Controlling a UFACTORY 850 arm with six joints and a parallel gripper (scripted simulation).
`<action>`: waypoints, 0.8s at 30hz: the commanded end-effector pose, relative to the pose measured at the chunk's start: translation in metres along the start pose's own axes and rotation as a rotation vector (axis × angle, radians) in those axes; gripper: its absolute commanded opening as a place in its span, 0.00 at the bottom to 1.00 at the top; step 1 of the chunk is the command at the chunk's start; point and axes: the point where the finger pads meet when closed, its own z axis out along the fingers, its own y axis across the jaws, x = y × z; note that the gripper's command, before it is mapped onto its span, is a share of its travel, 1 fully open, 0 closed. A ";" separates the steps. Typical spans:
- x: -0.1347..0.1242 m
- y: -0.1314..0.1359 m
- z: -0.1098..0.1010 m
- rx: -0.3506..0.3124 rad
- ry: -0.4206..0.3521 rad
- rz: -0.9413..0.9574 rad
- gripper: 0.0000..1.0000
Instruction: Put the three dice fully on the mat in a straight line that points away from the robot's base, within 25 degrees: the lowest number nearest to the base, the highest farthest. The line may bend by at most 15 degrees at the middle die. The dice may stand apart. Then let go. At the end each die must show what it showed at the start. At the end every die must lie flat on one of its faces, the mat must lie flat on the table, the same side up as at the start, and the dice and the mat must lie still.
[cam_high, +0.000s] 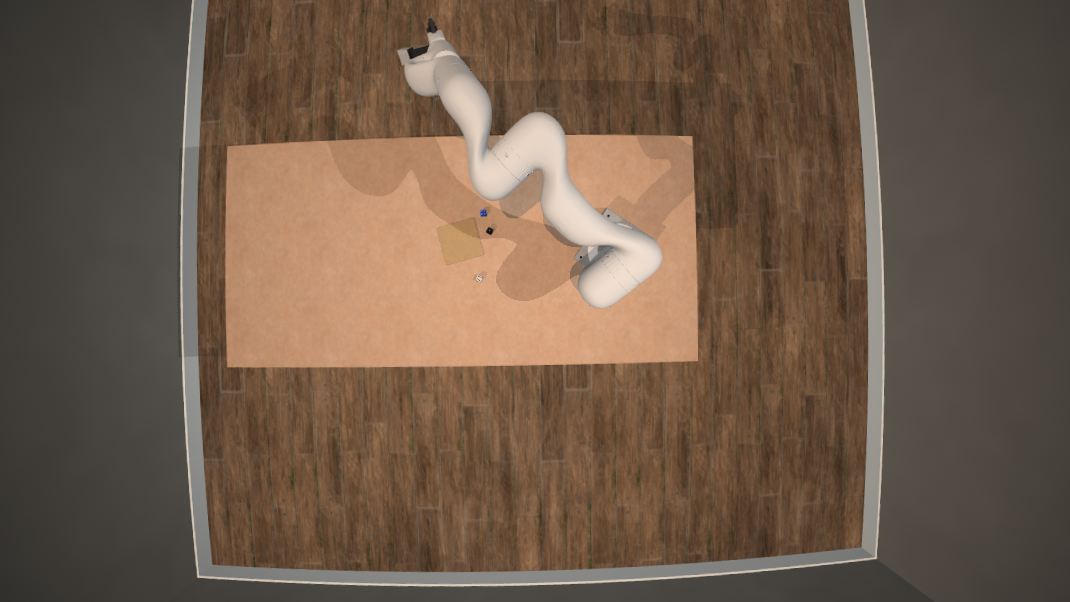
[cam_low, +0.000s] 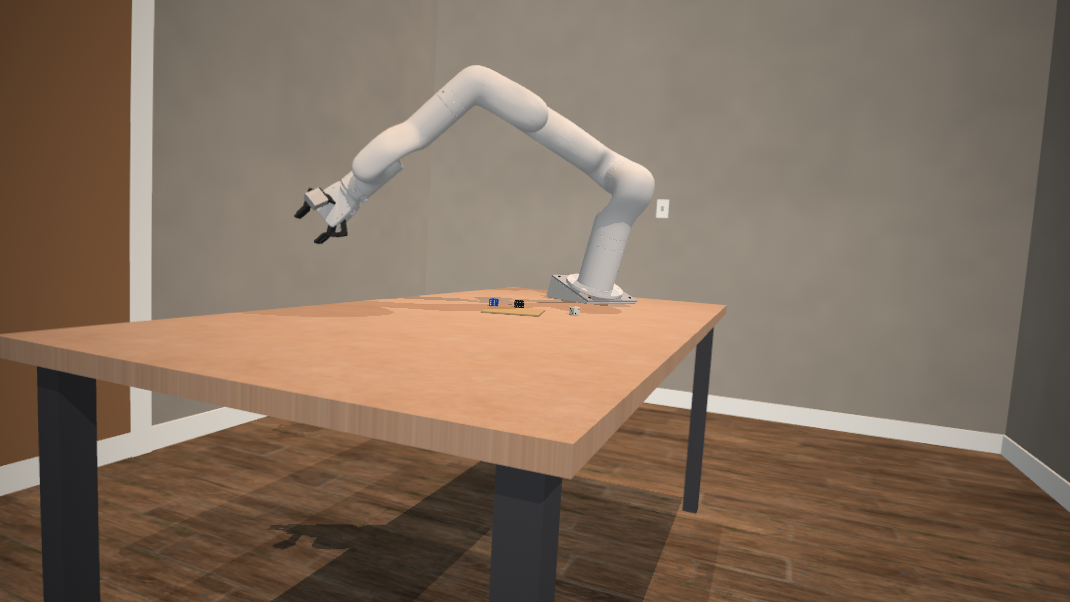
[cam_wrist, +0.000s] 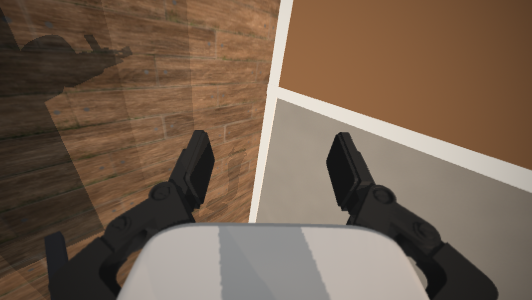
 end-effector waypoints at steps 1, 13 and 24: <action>0.025 -0.052 -0.047 0.120 -0.010 0.042 1.00; 0.056 -0.153 -0.135 0.342 -0.045 0.110 1.00; 0.063 -0.272 -0.253 0.594 -0.114 0.180 1.00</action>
